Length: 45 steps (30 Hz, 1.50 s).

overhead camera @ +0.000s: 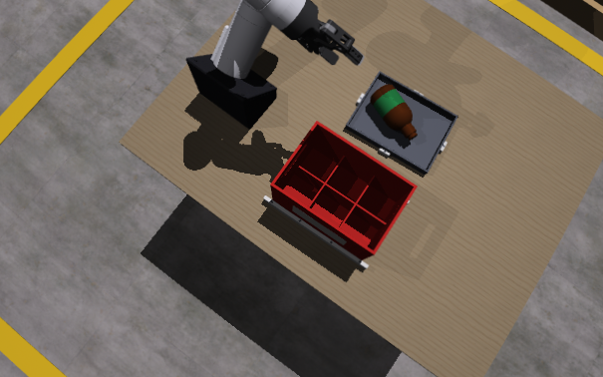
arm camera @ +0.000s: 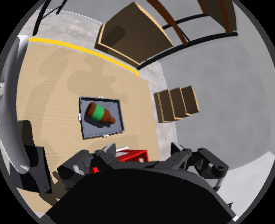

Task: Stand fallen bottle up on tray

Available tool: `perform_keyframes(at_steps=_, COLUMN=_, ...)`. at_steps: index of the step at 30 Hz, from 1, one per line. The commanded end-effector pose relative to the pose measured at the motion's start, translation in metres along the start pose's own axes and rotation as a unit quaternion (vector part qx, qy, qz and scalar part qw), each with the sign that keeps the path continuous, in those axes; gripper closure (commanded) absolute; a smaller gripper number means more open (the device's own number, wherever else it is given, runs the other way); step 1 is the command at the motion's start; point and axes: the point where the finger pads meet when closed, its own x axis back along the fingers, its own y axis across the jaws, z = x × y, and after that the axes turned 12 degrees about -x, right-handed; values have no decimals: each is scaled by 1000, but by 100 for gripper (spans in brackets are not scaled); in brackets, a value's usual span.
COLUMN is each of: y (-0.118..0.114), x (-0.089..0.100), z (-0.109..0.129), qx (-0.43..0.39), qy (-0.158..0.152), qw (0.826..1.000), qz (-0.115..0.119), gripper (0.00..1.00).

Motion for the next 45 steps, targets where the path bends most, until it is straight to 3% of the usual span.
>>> perform_keyframes(at_steps=1, y=-3, x=-22, z=1, qx=43, qy=2, qw=997, qz=59, gripper=0)
perform_keyframes(at_steps=2, y=-5, x=-30, z=1, qx=61, qy=2, qw=995, qz=83, gripper=0)
perform_keyframes(at_steps=4, y=-5, x=-30, z=1, qx=61, qy=2, qw=995, qz=83, gripper=0)
perform_keyframes(at_steps=7, y=-12, x=-55, z=1, qx=124, qy=3, qw=980, qz=159, gripper=0)
perform_keyframes(at_steps=8, y=-12, x=-56, z=1, qx=125, qy=3, qw=979, qz=160, gripper=0)
perform_keyframes(at_steps=10, y=-16, x=-74, z=1, qx=170, qy=6, qw=963, qz=210, gripper=0)
perform_keyframes(at_steps=11, y=-16, x=-76, z=1, qx=172, qy=6, qw=962, qz=212, gripper=0)
perform_keyframes(at_steps=12, y=-18, x=-86, z=2, qx=197, qy=8, qw=951, qz=238, gripper=0)
perform_keyframes(at_steps=13, y=-18, x=-86, z=2, qx=197, qy=8, qw=951, qz=238, gripper=0)
perform_keyframes(at_steps=14, y=-20, x=-97, z=3, qx=223, qy=10, qw=939, qz=262, gripper=0)
perform_keyframes(at_steps=15, y=-20, x=-97, z=3, qx=223, qy=10, qw=939, qz=262, gripper=0)
perform_keyframes(at_steps=16, y=-22, x=-108, z=4, qx=248, qy=13, qw=926, qz=286, gripper=0)
perform_keyframes(at_steps=18, y=-22, x=-108, z=4, qx=248, qy=13, qw=926, qz=286, gripper=0)
perform_keyframes(at_steps=19, y=-23, x=-119, z=5, qx=273, qy=16, qw=911, qz=307, gripper=0)
perform_keyframes(at_steps=28, y=-23, x=-119, z=5, qx=273, qy=16, qw=911, qz=307, gripper=0)
perform_keyframes(at_steps=29, y=-25, x=-131, z=7, qx=298, qy=19, qw=896, qz=328, gripper=0)
perform_keyframes(at_steps=39, y=-25, x=-131, z=7, qx=298, qy=19, qw=896, qz=328, gripper=0)
perform_keyframes(at_steps=40, y=-26, x=-142, z=10, qx=322, qy=22, qw=881, qz=346, gripper=0)
perform_keyframes(at_steps=45, y=-26, x=-142, z=10, qx=322, qy=22, qw=881, qz=346, gripper=0)
